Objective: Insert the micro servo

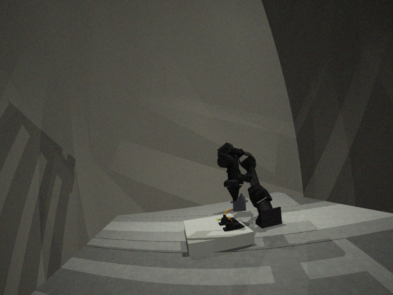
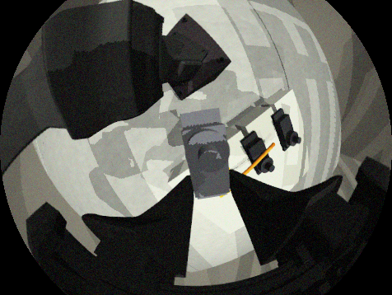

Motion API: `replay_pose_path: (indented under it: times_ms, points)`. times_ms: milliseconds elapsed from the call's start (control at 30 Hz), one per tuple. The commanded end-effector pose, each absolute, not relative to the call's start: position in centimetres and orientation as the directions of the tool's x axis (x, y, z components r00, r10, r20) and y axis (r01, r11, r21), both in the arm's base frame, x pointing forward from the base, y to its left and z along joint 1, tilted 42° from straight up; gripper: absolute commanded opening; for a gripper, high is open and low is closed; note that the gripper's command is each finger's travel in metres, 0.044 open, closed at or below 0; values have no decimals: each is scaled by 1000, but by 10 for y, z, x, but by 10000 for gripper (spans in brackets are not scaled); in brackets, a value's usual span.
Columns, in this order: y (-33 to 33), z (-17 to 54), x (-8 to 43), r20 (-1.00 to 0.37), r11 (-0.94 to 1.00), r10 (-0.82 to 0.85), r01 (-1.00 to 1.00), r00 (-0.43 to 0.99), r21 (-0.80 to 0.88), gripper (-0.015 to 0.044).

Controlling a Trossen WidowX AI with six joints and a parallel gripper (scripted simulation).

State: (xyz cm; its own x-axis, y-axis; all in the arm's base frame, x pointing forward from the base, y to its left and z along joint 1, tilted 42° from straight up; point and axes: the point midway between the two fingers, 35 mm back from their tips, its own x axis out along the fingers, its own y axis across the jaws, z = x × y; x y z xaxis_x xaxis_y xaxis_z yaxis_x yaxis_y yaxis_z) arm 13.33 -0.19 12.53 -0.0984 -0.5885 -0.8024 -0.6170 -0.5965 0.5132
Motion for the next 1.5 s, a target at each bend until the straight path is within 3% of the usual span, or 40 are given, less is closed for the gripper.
replay_pose_path:
  times_ms: [0,367,733,1100,1467]
  points:
    - [-1,125,133,-798,-496,-595,-739,-94,456,0]
    - [-1,125,133,-798,-224,-596,-935,-93,276,0]
    - [-1,125,133,-797,80,-596,-995,-92,55,0]
    - [-1,125,133,-797,372,-597,-912,-91,-174,0]
    - [-1,125,133,-797,610,-597,-696,-90,-379,0]
